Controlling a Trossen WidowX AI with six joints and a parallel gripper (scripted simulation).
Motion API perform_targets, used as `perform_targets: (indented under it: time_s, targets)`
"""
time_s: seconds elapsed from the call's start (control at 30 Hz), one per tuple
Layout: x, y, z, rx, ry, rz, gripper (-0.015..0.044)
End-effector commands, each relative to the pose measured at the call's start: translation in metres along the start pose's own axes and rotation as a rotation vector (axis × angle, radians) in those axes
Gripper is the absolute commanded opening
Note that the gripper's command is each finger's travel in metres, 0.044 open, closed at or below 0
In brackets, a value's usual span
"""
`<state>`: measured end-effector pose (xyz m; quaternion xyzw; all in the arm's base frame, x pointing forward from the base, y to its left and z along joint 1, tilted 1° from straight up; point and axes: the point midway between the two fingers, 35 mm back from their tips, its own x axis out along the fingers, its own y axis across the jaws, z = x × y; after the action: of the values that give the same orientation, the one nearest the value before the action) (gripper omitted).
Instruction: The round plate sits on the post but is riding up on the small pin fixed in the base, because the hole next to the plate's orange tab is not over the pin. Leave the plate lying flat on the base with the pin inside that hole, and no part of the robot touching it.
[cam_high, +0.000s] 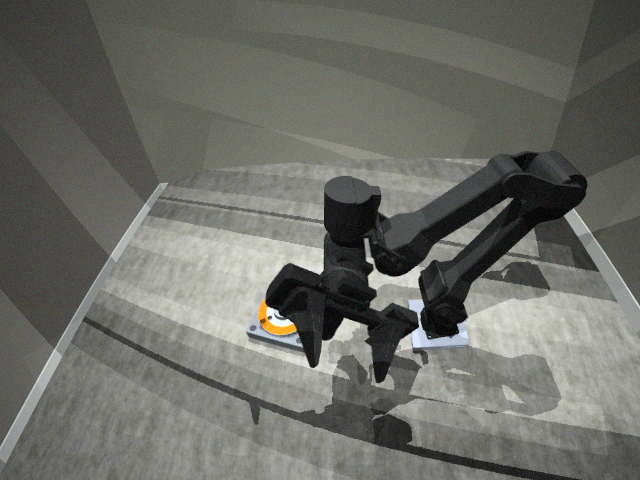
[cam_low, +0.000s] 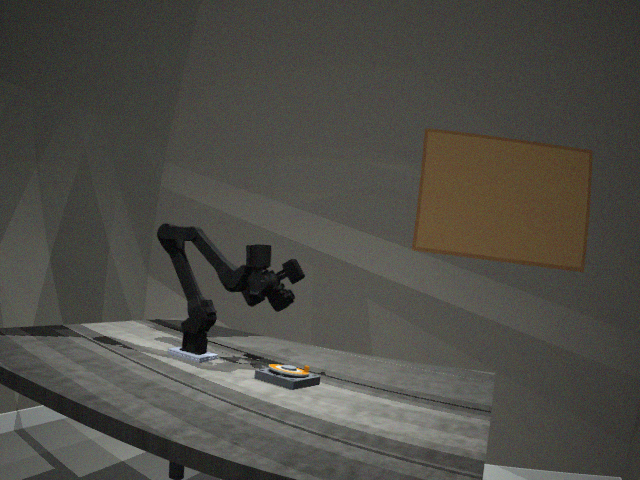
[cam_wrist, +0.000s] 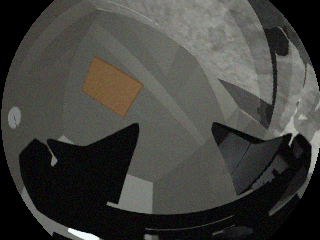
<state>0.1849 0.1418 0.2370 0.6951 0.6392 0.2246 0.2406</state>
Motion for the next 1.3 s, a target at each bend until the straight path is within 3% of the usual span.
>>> perform_targets:
  time_s: [0.0,0.23,0.3,0.47,0.6,0.83,0.9,1.03,1.27]
  targets:
    - [0.000,0.003,0.001,-0.006,-0.006,0.008,0.0374]
    - [-0.013,0.084,0.067,-0.229,-0.352,0.184,0.0190]
    - [-0.015,0.090,0.075,-0.251,-0.397,0.182,0.0137]
    - [-0.038,0.113,0.127,-0.391,-0.700,0.066,0.0006]
    - [-0.053,0.115,0.151,-0.454,-0.833,-0.060,0.0000]
    - [-0.089,0.105,0.187,-0.569,-1.014,-0.456,0.0000]
    - [-0.104,0.097,0.196,-0.606,-1.033,-0.652,0.0000]
    - [-0.133,0.080,0.202,-0.661,-0.972,-1.029,0.0000]
    - [-0.161,0.063,0.195,-0.699,-0.776,-1.411,0.0000]
